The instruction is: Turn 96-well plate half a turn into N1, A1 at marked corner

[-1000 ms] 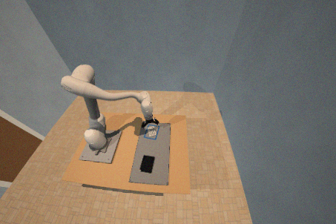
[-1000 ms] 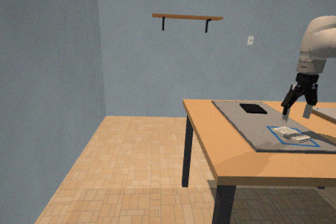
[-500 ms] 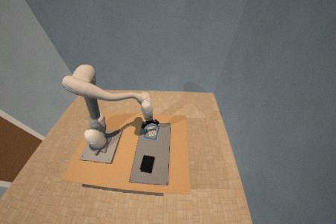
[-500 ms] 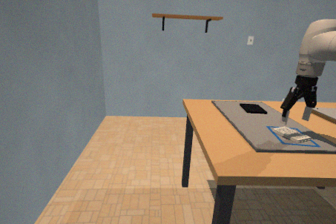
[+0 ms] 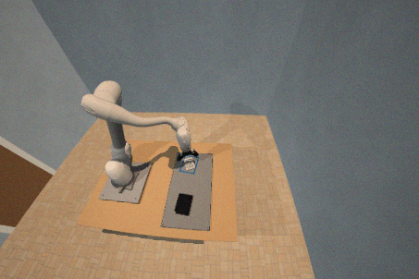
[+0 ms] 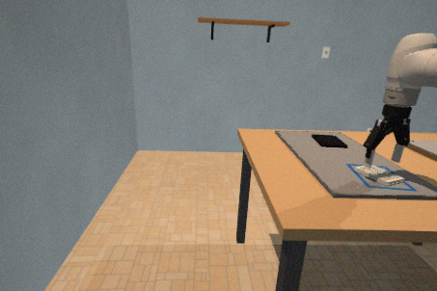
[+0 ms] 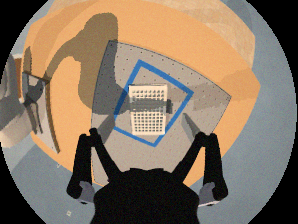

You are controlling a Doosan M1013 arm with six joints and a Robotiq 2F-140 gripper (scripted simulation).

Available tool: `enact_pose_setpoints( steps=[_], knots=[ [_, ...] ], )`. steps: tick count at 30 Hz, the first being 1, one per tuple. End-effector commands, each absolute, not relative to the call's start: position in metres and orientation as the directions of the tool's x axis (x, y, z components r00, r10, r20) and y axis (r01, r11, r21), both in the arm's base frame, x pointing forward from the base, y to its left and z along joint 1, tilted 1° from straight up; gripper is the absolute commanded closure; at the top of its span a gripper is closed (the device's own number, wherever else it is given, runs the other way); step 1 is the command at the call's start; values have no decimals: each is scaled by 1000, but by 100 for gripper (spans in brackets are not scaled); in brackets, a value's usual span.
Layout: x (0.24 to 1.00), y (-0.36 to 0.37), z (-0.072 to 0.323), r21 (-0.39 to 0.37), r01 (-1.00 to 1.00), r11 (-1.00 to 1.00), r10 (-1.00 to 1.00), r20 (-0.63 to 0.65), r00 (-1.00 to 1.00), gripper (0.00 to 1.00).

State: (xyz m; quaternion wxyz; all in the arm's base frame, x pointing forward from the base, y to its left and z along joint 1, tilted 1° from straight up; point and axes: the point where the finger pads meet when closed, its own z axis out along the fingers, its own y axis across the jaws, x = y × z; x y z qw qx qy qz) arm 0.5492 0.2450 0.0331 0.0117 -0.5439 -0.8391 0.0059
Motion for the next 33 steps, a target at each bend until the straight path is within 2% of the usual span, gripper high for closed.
enact_pose_setpoints(
  steps=[1, 18, 30, 31, 33],
  knots=[
    [549, 245, 29, -22, 913, 408, 913, 13, -408, 0],
    [548, 245, 4, -22, 913, 408, 913, 13, -408, 0],
    [548, 245, 3, -22, 913, 408, 913, 13, -408, 0],
    [548, 245, 3, -22, 913, 408, 913, 13, -408, 100],
    [548, 245, 3, -22, 913, 408, 913, 13, -408, 100]
  ],
)
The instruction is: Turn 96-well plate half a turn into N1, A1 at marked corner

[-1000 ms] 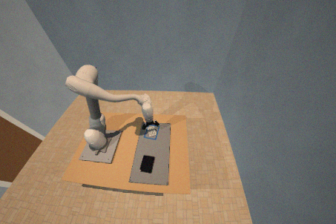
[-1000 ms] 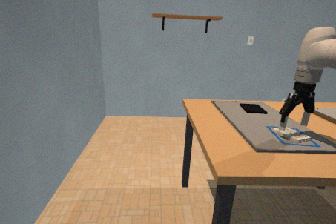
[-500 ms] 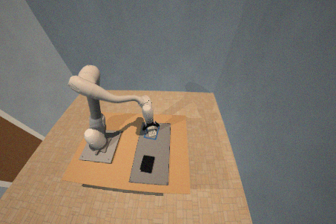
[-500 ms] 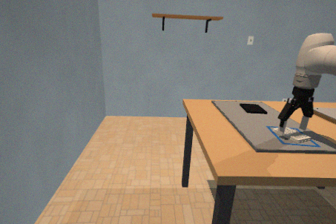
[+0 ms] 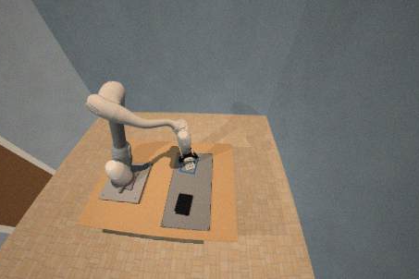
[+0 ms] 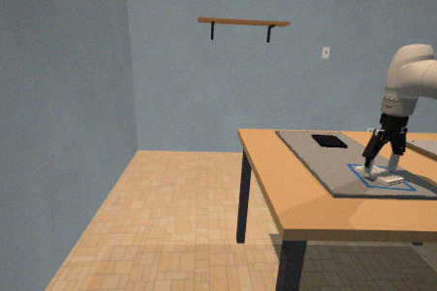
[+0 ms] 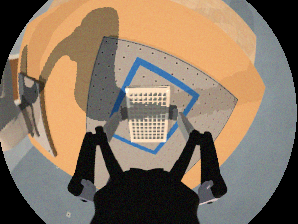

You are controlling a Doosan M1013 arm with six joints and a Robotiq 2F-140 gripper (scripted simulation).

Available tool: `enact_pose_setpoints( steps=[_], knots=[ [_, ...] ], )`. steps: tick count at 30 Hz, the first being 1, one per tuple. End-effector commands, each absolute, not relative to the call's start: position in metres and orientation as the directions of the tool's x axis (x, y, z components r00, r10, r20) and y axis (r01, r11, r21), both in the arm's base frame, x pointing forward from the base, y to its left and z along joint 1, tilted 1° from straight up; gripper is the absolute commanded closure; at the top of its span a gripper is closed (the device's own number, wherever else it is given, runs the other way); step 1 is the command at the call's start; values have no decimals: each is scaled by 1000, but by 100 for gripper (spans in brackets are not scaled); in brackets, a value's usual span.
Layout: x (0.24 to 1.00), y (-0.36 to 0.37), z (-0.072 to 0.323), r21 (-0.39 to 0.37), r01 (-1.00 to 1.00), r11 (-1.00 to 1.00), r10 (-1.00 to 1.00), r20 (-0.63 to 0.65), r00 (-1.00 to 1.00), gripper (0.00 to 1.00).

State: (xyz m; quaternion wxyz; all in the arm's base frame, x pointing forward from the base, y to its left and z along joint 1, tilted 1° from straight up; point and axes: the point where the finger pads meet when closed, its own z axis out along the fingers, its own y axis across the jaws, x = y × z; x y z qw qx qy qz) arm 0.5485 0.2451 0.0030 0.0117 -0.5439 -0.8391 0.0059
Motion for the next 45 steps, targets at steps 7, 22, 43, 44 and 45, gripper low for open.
enact_pose_setpoints(
  steps=[7, 22, 43, 44, 45],
  knots=[
    [548, 245, 3, -22, 913, 408, 913, 13, -408, 100],
    [548, 245, 3, -22, 913, 408, 913, 13, -408, 100],
    [549, 245, 21, -22, 913, 408, 913, 13, -408, 100],
    [549, 245, 23, -22, 913, 408, 913, 13, -408, 100],
    [549, 245, 23, -22, 913, 408, 913, 13, -408, 100]
  ],
)
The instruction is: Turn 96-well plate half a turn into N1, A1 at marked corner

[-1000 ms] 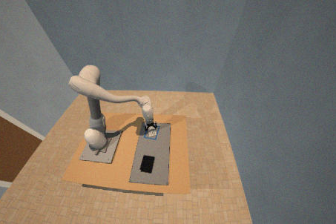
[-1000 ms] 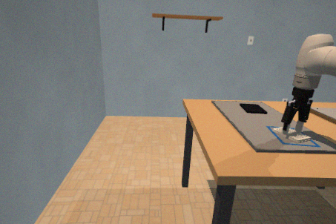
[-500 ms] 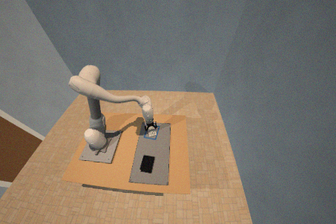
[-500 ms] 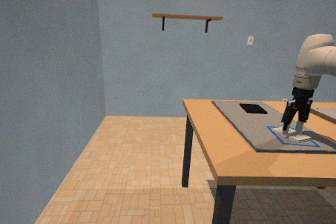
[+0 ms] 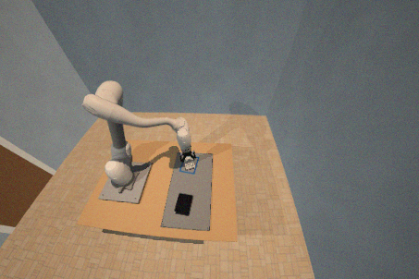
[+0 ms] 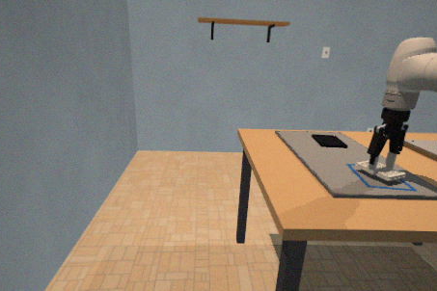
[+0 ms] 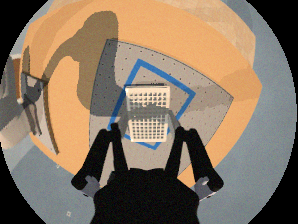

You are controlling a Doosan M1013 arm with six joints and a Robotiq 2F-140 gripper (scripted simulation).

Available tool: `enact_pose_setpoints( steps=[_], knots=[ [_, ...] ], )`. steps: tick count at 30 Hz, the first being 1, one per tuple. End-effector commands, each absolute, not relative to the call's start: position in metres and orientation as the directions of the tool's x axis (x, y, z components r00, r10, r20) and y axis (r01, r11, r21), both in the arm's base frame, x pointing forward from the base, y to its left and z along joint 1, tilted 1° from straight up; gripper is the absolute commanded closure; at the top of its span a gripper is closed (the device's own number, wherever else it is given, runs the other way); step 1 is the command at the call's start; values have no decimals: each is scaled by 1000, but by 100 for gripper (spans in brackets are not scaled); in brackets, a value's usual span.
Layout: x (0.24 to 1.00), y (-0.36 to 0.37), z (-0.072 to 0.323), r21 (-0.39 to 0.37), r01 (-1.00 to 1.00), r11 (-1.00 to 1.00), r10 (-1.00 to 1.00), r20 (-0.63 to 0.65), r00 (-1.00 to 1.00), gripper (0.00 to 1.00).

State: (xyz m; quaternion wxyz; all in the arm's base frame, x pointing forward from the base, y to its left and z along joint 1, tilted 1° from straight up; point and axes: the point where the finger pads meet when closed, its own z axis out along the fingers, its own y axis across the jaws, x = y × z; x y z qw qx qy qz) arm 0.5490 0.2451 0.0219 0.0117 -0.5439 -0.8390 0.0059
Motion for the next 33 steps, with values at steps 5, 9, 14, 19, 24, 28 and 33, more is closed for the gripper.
enact_pose_setpoints(
  steps=[5, 9, 14, 19, 24, 28, 33],
  knots=[
    [549, 245, 30, -22, 913, 408, 913, 13, -408, 100],
    [549, 245, 36, -22, 913, 408, 913, 13, -408, 100],
    [550, 245, 45, -22, 913, 408, 913, 13, -408, 100],
    [550, 245, 50, -22, 913, 408, 913, 13, -408, 100],
    [550, 245, 58, -22, 913, 408, 913, 13, -408, 100],
    [550, 245, 65, -22, 913, 408, 913, 13, -408, 100],
    [550, 245, 66, -22, 913, 408, 913, 13, -408, 100]
  ],
)
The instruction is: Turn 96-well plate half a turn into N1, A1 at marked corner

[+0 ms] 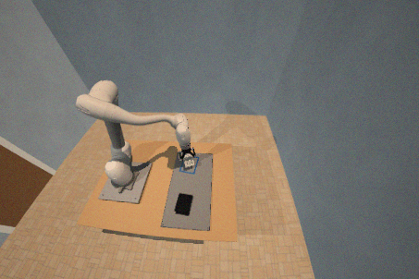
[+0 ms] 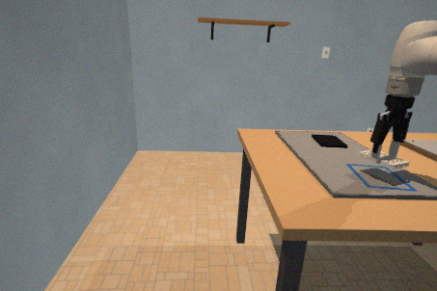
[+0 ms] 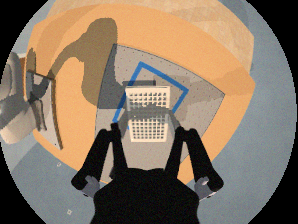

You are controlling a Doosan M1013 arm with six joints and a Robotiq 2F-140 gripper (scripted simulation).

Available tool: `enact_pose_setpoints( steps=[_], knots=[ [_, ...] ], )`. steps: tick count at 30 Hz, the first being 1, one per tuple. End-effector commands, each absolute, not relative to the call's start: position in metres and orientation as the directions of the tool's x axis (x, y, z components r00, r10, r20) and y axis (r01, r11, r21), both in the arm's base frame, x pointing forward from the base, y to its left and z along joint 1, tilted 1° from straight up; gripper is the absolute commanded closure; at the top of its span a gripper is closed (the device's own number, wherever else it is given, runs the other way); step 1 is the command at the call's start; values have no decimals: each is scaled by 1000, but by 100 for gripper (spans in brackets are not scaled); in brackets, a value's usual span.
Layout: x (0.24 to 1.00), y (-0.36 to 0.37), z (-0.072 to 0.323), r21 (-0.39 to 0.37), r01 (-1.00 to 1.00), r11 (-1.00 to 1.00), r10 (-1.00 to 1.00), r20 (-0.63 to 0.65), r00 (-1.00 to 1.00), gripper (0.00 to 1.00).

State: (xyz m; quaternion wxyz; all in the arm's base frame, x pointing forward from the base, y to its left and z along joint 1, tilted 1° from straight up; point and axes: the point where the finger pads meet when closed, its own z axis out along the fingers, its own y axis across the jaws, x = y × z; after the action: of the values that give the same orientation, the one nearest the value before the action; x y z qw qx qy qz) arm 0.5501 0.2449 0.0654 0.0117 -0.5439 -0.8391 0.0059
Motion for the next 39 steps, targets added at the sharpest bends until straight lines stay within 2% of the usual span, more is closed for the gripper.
enact_pose_setpoints(
  steps=[1, 13, 26, 34, 39],
  knots=[
    [550, 245, 66, -22, 913, 408, 913, 13, -408, 100],
    [550, 245, 66, -22, 913, 408, 913, 13, -408, 100],
    [553, 208, 67, -26, 998, 54, 999, 4, -54, 100],
    [555, 182, 67, -26, 977, -211, 977, -3, 211, 100],
    [555, 172, 68, -26, 951, -308, 951, -5, 308, 100]
  ],
)
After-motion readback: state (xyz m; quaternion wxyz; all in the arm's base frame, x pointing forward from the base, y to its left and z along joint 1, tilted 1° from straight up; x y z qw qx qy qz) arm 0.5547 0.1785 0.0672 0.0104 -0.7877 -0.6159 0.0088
